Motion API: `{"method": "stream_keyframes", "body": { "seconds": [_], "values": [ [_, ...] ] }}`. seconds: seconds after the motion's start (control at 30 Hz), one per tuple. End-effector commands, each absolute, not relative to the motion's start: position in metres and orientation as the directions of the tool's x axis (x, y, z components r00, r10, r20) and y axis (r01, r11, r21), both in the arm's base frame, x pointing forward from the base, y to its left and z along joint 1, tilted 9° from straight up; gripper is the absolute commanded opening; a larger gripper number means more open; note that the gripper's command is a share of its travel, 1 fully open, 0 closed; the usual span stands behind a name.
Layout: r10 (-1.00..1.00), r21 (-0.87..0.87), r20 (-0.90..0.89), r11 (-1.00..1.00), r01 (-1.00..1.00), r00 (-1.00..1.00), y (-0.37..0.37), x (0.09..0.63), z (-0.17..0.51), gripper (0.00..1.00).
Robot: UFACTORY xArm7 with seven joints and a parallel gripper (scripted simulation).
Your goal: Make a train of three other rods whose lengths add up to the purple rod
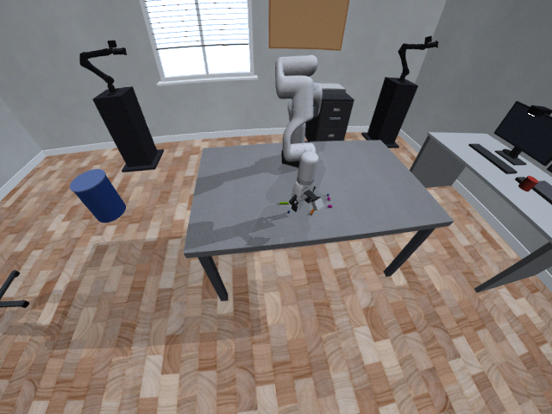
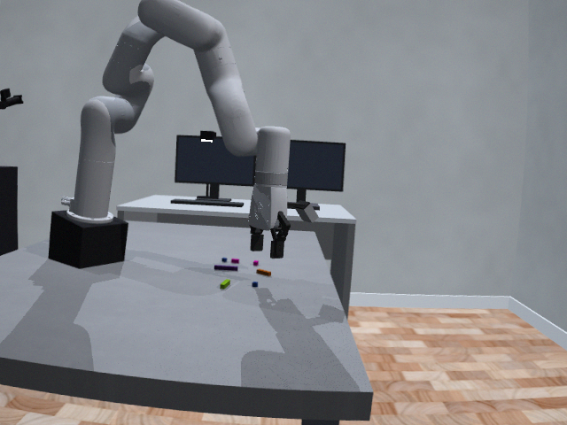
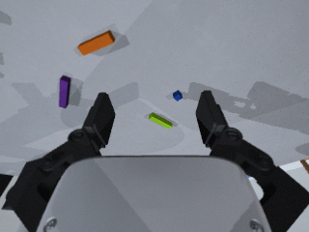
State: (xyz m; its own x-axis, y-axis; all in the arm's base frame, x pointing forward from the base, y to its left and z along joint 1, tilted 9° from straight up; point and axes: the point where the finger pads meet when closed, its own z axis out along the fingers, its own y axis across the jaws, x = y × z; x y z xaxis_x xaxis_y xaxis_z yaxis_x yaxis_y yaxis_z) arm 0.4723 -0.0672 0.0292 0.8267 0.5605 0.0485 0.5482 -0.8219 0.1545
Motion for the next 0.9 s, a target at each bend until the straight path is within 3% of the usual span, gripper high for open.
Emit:
{"method": "stream_keyframes", "body": {
  "seconds": [0.0,0.53,0.87],
  "values": [
    [0.683,0.144,0.035,-0.726,0.672,0.730,-0.069,0.473,0.030,1.00],
    [0.917,0.144,-0.026,-0.390,0.909,0.398,-0.075,0.473,0.029,1.00],
    [0.995,0.128,-0.073,-0.060,0.990,0.070,-0.080,0.474,0.029,1.00]
  ]
}}
